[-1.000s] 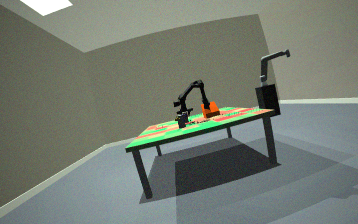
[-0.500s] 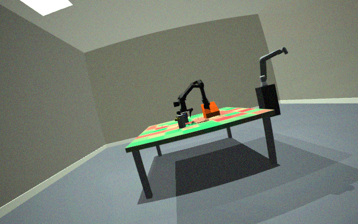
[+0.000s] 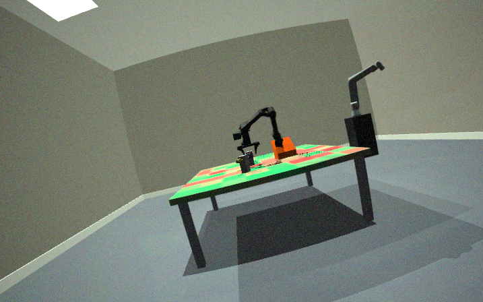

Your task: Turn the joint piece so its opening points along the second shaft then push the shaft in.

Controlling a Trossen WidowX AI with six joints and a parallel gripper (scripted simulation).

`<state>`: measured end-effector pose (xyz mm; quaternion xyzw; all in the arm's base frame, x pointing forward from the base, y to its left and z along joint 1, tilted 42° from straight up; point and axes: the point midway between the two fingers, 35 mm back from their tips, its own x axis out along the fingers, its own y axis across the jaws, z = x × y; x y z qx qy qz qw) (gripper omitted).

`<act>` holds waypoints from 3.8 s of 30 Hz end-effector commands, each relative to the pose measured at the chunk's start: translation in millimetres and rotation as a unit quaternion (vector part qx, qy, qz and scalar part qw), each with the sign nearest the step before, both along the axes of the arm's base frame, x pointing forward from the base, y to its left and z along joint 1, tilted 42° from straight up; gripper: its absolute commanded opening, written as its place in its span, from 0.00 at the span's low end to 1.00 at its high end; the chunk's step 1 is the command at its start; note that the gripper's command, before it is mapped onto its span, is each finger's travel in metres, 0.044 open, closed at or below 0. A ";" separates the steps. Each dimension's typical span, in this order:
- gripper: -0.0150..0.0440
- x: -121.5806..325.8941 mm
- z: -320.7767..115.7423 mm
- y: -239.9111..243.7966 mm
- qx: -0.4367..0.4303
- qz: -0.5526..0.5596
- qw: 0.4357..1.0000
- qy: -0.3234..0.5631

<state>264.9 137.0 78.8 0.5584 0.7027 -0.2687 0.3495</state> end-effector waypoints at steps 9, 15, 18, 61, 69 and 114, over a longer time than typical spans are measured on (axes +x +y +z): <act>1.00 12.3 26.0 -25.0 0.029 0.147 0.982 -0.113; 1.00 16.1 40.1 -38.2 0.046 0.223 0.958 -0.173; 1.00 17.5 47.2 -44.8 0.055 0.261 0.942 -0.202; 1.00 24.7 53.9 -97.3 0.155 0.292 0.913 -0.240; 1.00 25.3 33.6 -103.2 0.181 0.195 0.951 -0.155; 1.00 45.1 -159.7 -287.8 0.177 -0.057 0.982 0.017</act>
